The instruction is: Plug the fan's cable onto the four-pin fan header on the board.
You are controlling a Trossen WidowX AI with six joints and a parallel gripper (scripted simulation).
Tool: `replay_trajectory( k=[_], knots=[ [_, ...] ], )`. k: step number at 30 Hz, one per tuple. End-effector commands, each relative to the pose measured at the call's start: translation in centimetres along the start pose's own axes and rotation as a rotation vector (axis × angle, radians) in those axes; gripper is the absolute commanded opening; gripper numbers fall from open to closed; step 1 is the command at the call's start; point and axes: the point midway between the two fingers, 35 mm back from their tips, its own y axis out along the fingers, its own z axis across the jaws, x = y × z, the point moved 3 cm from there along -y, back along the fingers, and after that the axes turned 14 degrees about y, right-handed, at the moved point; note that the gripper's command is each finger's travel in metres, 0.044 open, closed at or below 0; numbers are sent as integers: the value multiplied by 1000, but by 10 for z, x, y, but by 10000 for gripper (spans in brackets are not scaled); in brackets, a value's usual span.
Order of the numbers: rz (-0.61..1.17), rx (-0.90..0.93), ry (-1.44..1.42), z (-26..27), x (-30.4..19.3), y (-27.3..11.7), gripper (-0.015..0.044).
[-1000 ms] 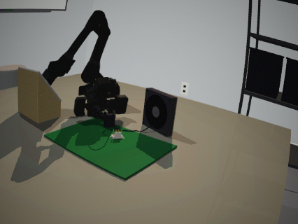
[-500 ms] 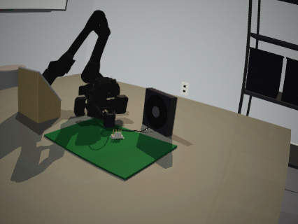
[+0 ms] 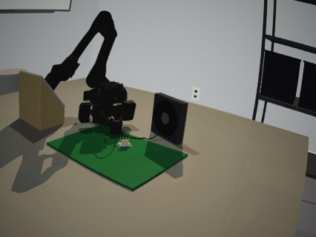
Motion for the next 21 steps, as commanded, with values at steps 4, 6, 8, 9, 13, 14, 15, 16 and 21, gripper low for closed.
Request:
replay_trajectory(
  k=[4, 6, 8, 9, 13, 14, 15, 16, 21],
  knots=[
    [0, -1, -2, 0, 0, 0, 0],
    [0, -1, -2, 0, 0, 0, 0],
    [0, 0, 0, 0, 0, 0, 53],
    [0, 0, 0, 0, 0, 0, 79],
    [0, 0, 0, 0, 0, 0, 184],
    [0, 0, 0, 0, 0, 0, 205],
    [0, 0, 0, 0, 0, 0, 205],
    [0, 0, 0, 0, 0, 0, 205],
    [0, 0, 0, 0, 0, 0, 205]
  ],
)
